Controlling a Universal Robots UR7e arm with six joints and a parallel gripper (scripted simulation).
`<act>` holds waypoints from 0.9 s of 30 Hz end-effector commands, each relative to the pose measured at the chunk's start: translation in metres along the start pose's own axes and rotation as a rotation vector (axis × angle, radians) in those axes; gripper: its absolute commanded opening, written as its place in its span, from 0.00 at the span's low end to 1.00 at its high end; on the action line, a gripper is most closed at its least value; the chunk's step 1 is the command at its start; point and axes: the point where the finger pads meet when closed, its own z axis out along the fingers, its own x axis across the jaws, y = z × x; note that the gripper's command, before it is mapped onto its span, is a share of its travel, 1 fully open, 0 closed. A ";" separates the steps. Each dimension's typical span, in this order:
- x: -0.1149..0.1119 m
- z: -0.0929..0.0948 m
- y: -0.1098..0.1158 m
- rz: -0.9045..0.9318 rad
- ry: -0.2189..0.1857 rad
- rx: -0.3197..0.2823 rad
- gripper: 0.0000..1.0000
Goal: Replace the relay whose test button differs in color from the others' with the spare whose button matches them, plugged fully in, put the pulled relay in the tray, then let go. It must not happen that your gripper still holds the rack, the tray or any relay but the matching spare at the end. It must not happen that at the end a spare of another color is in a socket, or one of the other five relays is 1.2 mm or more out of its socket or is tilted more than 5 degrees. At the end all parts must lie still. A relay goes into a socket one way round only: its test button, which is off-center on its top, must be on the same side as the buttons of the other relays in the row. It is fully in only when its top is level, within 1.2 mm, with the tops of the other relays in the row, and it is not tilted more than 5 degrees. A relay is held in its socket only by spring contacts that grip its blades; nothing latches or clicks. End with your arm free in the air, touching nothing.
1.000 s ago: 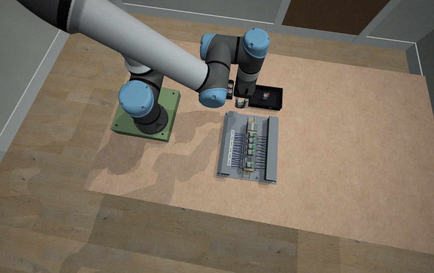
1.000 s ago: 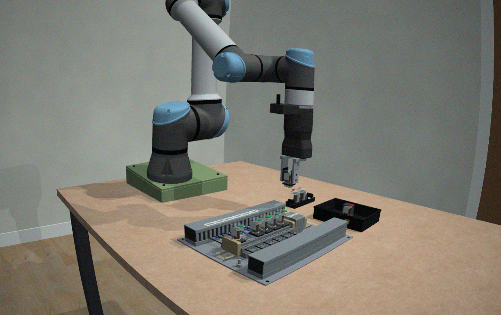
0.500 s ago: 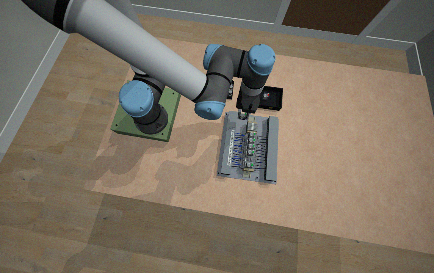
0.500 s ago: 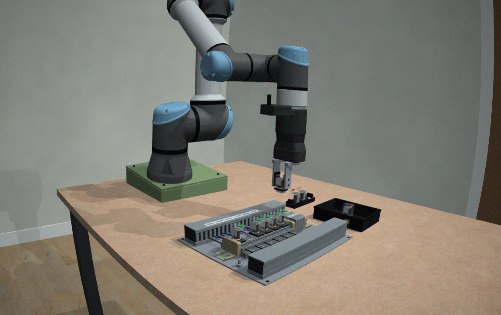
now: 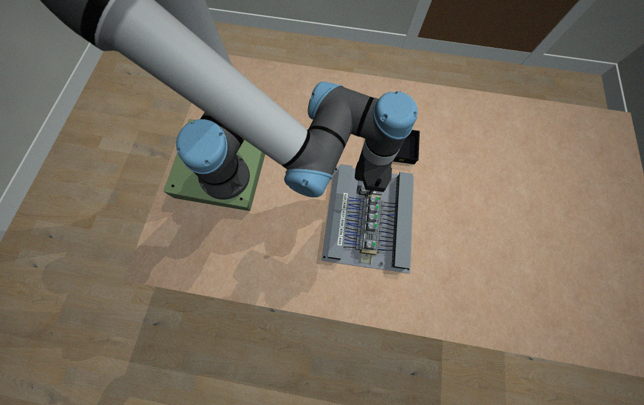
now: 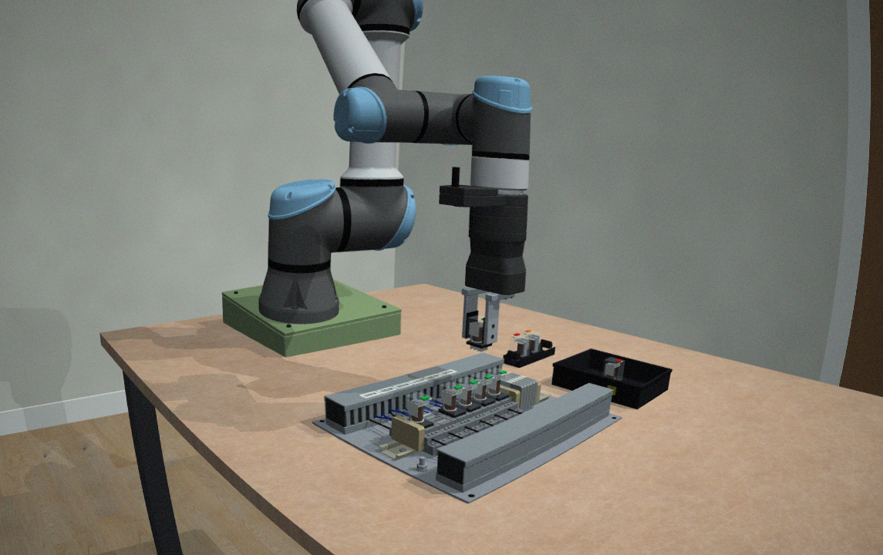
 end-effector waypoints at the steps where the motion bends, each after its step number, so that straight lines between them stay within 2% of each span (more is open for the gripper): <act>1: -0.002 0.000 -0.003 -0.001 -0.001 -0.001 0.00; 2: -0.002 0.000 -0.003 -0.001 -0.001 -0.001 0.00; 7: -0.020 0.001 -0.058 -0.001 -0.001 -0.001 0.00; 19: -0.020 0.001 -0.058 -0.001 -0.001 -0.001 0.00; 24: -0.038 0.001 -0.113 -0.001 -0.001 -0.001 0.00; 27: -0.038 0.001 -0.113 -0.001 -0.001 -0.001 0.00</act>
